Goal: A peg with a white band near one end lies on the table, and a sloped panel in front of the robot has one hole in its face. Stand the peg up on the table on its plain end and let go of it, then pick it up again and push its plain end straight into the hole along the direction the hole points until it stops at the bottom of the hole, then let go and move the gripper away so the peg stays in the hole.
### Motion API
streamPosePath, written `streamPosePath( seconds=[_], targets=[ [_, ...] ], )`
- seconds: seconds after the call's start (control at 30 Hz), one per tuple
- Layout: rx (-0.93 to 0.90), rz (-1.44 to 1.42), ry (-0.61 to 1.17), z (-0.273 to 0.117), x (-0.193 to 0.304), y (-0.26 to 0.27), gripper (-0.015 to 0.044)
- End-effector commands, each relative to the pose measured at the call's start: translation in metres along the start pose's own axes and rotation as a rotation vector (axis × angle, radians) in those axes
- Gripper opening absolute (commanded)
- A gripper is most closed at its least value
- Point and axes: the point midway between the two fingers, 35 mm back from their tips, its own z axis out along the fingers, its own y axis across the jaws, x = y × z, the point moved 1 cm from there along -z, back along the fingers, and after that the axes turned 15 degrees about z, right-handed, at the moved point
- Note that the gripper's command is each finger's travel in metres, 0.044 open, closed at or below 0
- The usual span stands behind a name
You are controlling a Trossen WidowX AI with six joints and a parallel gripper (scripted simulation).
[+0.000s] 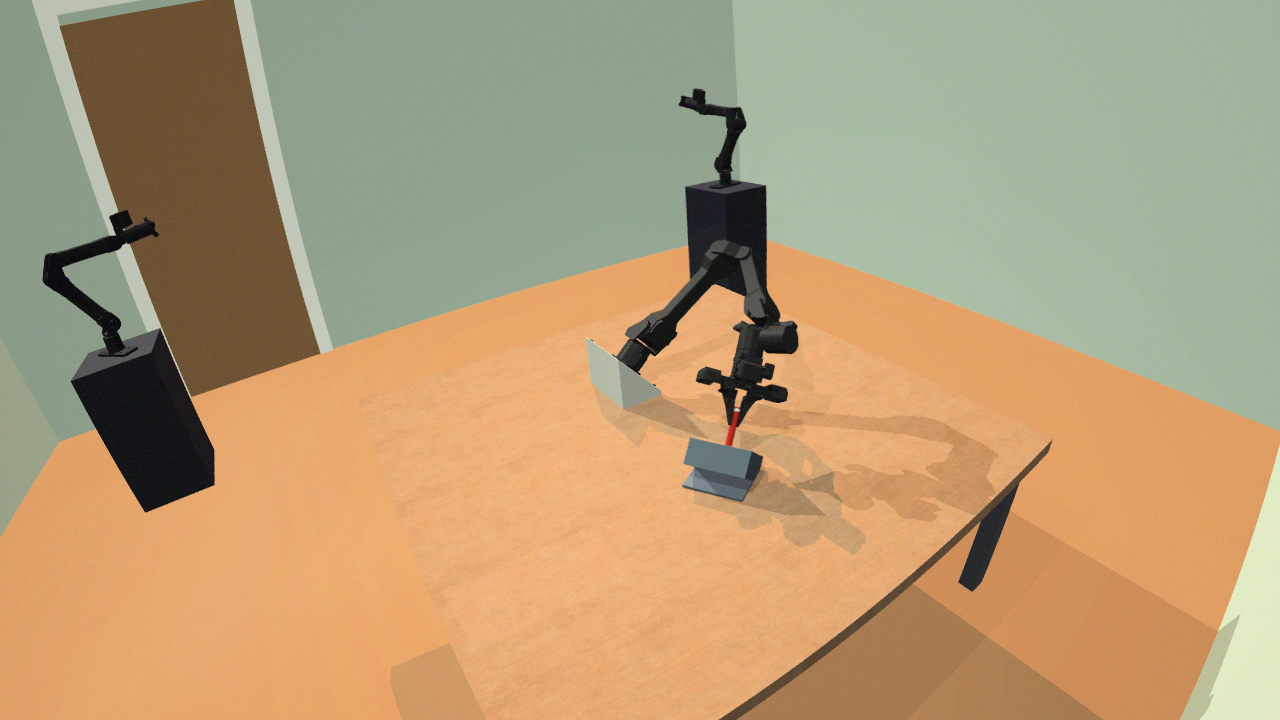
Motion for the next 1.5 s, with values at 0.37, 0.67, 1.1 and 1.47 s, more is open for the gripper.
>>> streamPosePath(
  seconds=[0.37,0.67,1.1,1.47],
  targets=[
    [0.002,0.001,0.002,0.011,0.001,-0.002,0.0000],
    [0.002,0.001,0.002,0.017,0.001,-0.002,0.0000],
    [0.002,0.001,0.002,0.026,0.000,-0.002,0.0000],
    [-0.001,-0.002,0.004,0.028,0.000,-0.001,0.0000]
  ],
)
